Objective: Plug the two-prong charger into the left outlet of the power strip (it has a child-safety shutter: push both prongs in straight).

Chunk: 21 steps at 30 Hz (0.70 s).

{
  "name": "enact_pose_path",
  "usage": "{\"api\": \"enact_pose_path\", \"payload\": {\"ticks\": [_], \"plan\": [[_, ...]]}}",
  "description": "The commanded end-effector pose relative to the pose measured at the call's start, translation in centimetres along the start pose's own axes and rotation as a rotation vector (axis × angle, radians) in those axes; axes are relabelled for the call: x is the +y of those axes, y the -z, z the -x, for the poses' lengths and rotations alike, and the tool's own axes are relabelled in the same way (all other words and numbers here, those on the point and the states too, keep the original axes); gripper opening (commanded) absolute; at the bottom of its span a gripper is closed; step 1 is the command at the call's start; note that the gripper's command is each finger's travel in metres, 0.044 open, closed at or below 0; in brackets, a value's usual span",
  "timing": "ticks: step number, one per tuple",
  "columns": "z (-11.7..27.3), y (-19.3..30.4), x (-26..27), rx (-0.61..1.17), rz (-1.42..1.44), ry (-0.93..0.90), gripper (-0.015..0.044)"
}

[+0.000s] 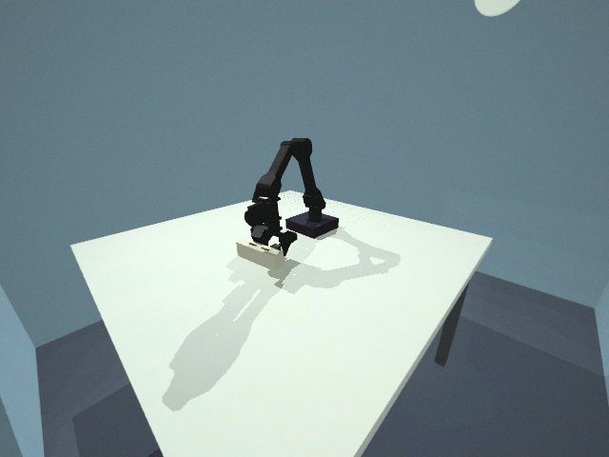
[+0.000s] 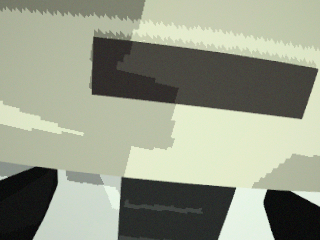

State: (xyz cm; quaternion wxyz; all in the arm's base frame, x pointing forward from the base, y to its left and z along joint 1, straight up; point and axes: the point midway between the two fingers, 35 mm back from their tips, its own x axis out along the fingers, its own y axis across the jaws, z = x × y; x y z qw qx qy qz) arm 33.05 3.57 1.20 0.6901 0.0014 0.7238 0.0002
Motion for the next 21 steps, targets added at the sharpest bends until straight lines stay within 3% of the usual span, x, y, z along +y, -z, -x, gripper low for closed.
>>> {"api": "enact_pose_path", "payload": {"ticks": [1,21], "plan": [[-0.03,0.21,-0.01,-0.004,-0.002,0.000,0.0440],[-0.09,1.15,0.01,-0.011,-0.002,-0.001,0.0440]]}}
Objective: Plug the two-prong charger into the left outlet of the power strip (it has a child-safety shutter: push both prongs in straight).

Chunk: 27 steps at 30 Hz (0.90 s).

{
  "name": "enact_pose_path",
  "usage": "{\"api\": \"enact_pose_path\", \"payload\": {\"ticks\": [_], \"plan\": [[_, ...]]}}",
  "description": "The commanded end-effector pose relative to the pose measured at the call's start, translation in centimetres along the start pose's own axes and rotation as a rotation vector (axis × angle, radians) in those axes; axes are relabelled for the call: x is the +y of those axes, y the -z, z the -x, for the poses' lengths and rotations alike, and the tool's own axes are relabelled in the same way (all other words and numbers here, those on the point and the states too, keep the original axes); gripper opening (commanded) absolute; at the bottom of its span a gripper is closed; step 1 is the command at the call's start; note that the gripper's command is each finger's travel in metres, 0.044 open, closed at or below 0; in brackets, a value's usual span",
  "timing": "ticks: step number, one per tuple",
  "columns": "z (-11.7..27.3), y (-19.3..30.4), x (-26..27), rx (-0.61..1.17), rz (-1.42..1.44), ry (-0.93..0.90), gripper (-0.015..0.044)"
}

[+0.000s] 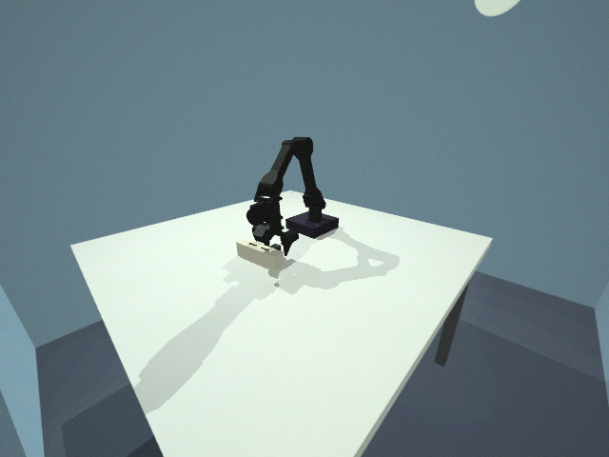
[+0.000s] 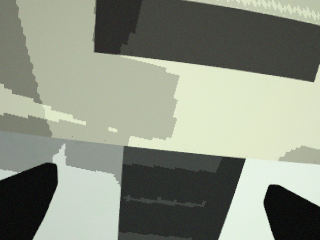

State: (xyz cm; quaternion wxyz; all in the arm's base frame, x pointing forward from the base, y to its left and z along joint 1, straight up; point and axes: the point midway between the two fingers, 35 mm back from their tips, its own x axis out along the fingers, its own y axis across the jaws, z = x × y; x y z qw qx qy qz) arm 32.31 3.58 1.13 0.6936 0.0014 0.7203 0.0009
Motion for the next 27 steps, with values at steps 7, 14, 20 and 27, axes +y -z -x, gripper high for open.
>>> {"api": "enact_pose_path", "payload": {"ticks": [7,14,20,27], "plan": [[0.0,1.2,0.0,-0.001,-0.003,0.000,0.0440],[-0.1,1.9,0.0,0.000,-0.003,0.000,0.0440],[-0.1,2.6,0.0,0.000,-0.003,0.000,0.0440],[-0.2,3.4,0.0,0.001,-0.003,0.000,0.0440]]}}
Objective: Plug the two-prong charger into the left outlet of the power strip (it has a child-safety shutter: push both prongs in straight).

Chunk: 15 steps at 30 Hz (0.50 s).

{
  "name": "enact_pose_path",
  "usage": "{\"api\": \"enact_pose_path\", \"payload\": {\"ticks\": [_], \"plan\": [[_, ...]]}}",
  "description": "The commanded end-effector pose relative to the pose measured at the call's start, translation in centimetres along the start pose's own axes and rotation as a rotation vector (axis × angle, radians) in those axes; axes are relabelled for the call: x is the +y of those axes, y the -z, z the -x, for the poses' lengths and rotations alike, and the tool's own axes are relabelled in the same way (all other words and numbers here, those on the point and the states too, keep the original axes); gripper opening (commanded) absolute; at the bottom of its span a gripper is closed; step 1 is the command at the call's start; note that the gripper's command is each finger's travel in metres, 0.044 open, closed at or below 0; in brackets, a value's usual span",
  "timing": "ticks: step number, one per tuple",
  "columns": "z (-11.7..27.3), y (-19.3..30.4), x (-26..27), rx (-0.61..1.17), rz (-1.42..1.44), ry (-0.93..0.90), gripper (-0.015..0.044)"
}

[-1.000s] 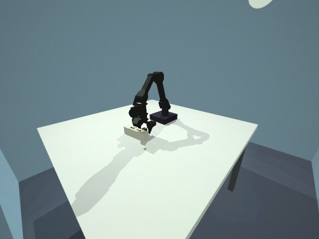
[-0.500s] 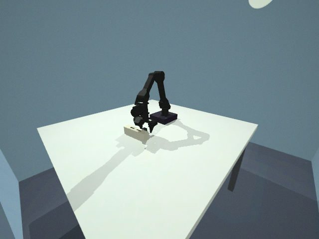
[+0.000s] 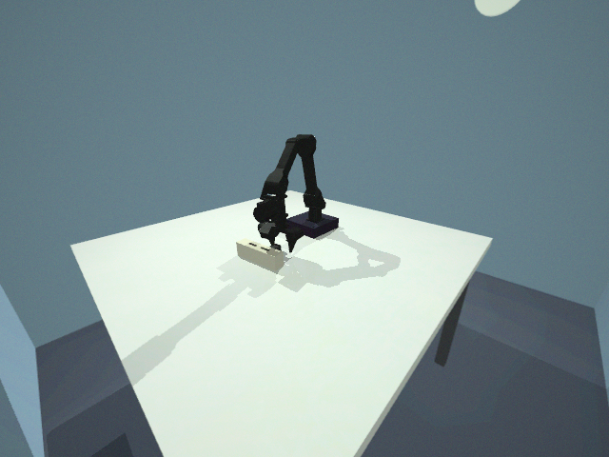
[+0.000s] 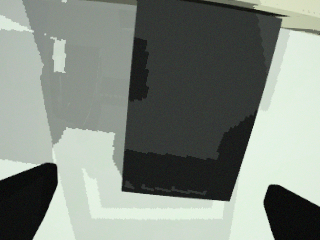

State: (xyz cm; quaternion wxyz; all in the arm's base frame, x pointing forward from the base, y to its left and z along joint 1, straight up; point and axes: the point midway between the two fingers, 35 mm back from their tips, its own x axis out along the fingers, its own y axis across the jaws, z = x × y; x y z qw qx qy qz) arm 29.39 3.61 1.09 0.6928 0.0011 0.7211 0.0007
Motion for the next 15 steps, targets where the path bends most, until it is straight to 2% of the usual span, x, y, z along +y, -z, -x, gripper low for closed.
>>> {"api": "enact_pose_path", "payload": {"ticks": [1,15], "plan": [[0.0,0.6,0.0,-0.001,-0.003,-0.001,0.0440],[-0.2,2.2,0.0,0.000,-0.003,-0.001,0.0440]]}}
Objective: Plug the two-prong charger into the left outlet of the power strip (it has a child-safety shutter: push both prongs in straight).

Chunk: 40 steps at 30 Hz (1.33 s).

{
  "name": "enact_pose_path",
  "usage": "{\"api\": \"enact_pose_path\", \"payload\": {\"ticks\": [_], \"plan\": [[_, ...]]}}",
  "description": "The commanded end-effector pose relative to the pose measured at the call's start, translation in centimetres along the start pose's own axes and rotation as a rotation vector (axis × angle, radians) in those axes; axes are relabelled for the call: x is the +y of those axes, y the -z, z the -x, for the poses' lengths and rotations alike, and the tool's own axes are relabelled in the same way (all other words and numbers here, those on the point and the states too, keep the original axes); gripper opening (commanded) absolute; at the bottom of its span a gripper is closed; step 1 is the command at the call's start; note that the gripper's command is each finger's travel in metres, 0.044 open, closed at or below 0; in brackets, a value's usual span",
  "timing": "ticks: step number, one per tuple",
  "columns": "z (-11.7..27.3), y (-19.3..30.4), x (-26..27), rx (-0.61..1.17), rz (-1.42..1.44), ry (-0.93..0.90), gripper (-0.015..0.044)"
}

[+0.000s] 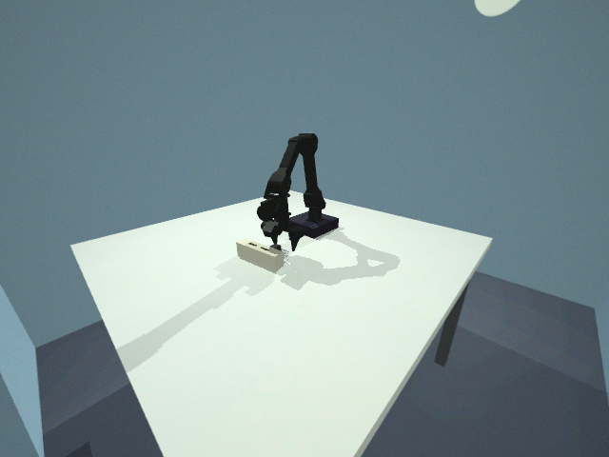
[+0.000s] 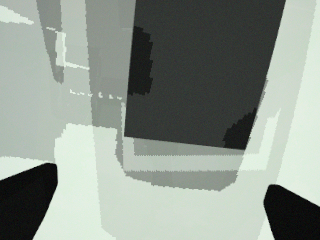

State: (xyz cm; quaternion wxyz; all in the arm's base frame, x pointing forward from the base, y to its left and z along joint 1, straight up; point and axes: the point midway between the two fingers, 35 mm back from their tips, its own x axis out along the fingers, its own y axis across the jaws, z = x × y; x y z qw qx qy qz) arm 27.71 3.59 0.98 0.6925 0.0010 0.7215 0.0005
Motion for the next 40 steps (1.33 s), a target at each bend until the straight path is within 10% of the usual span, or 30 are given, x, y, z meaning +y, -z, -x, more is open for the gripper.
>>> {"api": "enact_pose_path", "payload": {"ticks": [1,18,40], "plan": [[-0.1,0.6,0.0,-0.001,-0.003,-0.001,0.0440],[7.6,-0.7,0.0,-0.594,-0.001,0.001,0.0440],[7.7,-0.7,0.0,-0.603,-0.002,0.001,0.0440]]}}
